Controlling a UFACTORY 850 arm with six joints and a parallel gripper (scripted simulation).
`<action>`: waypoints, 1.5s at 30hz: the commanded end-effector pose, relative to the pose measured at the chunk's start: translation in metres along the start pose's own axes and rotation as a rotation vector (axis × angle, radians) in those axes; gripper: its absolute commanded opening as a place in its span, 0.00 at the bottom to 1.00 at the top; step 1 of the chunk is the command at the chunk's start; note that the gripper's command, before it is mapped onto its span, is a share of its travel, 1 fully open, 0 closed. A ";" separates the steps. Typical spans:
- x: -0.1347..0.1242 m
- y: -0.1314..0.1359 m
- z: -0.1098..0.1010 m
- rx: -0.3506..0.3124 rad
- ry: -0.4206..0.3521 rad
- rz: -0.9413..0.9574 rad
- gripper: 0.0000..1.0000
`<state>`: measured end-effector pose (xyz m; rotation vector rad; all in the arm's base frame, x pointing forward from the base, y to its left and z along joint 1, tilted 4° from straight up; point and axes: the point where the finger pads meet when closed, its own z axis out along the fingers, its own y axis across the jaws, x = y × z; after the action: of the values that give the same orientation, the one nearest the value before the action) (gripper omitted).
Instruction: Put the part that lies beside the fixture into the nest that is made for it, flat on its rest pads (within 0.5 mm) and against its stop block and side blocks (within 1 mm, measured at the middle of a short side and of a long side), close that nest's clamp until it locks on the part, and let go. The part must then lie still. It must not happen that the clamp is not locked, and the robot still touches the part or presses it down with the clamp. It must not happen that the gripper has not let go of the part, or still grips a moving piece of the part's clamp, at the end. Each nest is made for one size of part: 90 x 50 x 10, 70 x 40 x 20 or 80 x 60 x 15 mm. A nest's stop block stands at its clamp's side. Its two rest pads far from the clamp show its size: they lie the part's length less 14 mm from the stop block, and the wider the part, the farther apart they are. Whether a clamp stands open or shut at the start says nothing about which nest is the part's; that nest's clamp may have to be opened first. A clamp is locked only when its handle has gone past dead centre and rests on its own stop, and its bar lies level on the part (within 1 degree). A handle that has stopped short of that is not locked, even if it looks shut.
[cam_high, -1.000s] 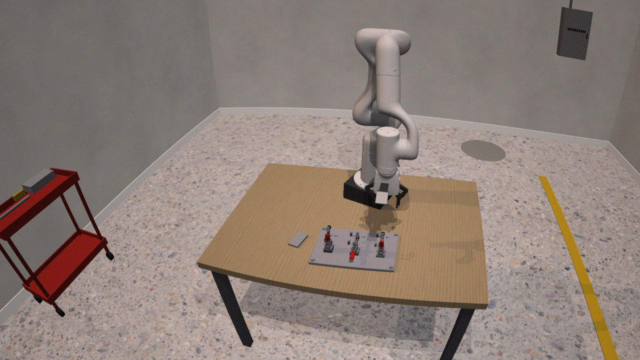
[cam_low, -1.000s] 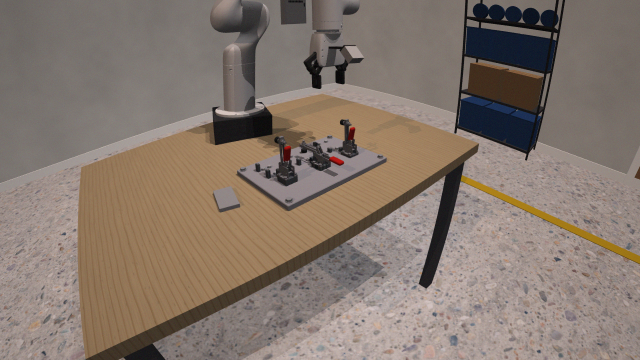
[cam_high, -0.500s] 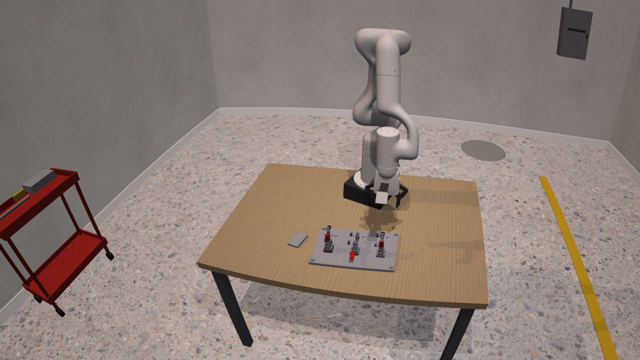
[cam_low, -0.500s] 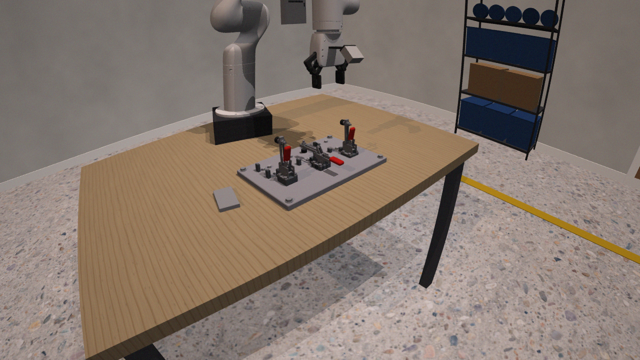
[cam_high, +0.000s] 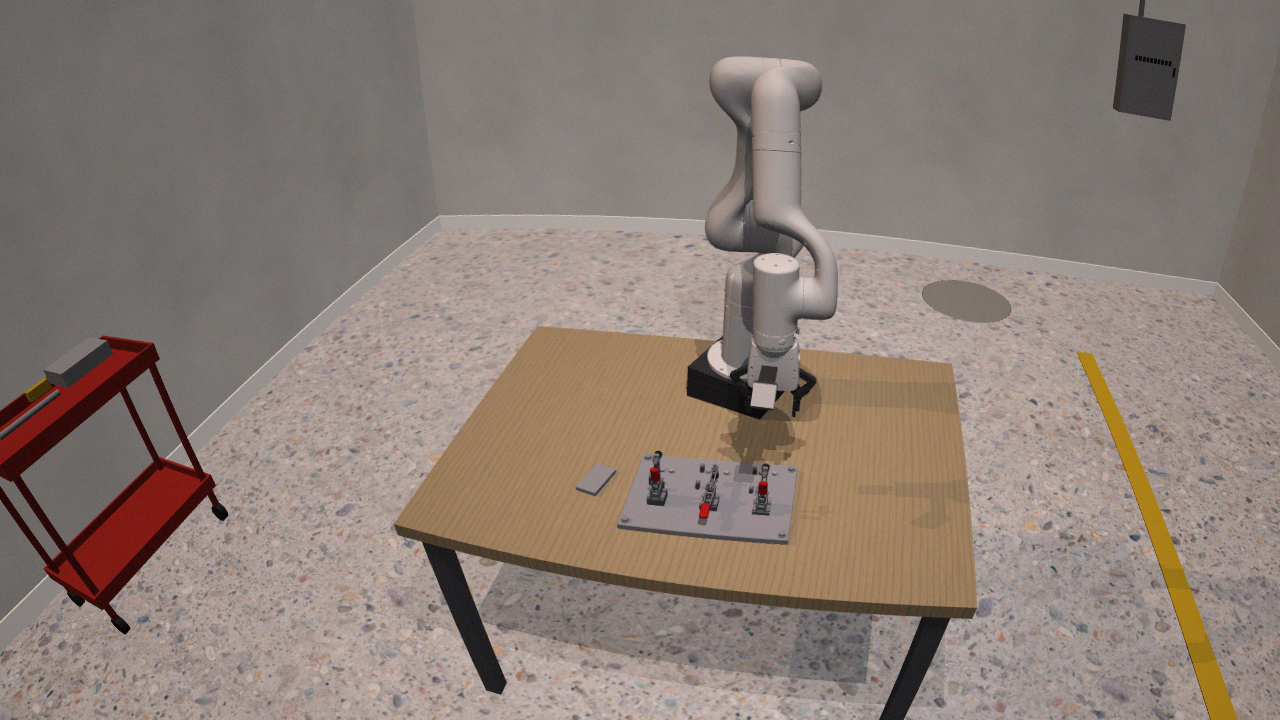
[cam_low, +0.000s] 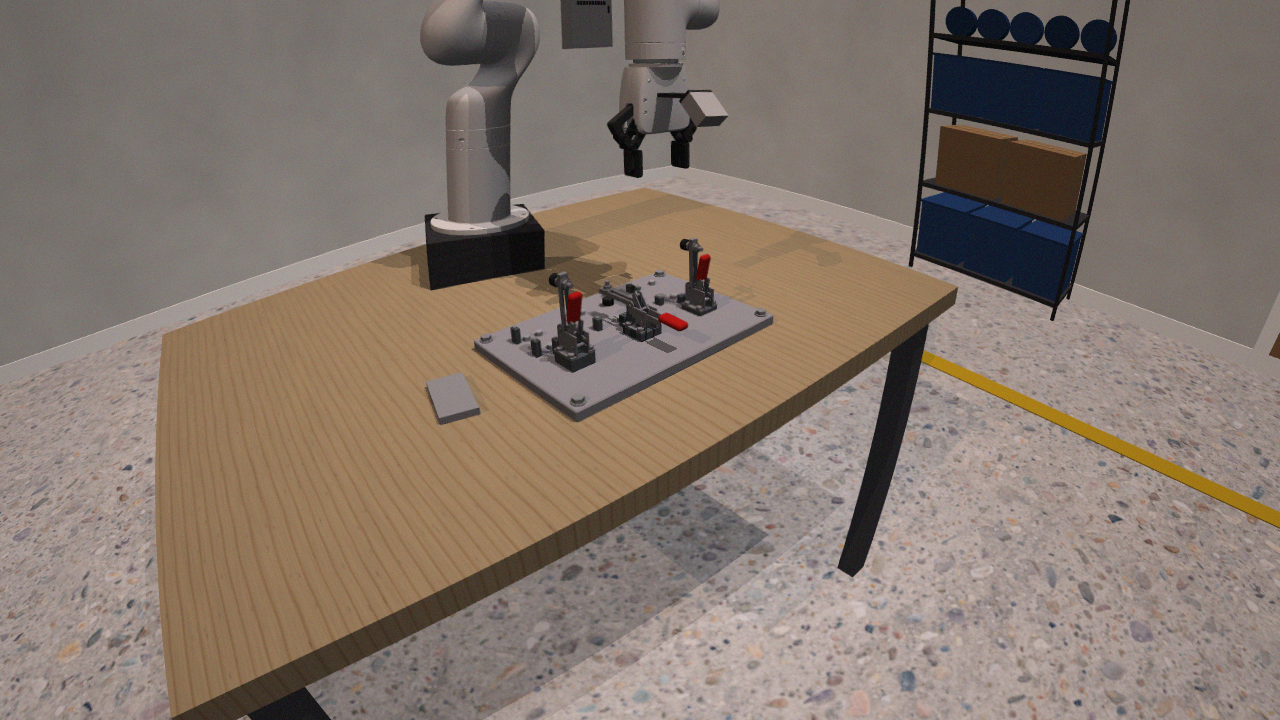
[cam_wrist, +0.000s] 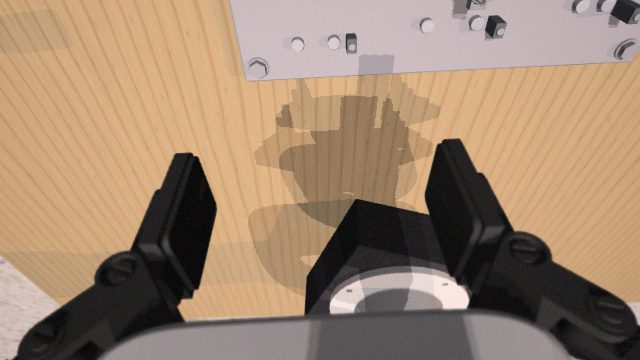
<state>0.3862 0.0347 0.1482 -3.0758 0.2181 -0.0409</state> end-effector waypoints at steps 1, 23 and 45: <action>0.001 0.001 -0.001 0.000 0.002 0.000 1.00; 0.009 0.096 0.000 0.000 0.002 0.000 1.00; 0.023 0.272 0.000 0.000 0.002 0.000 1.00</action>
<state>0.3707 -0.1960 0.1355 -3.0864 0.2224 -0.0357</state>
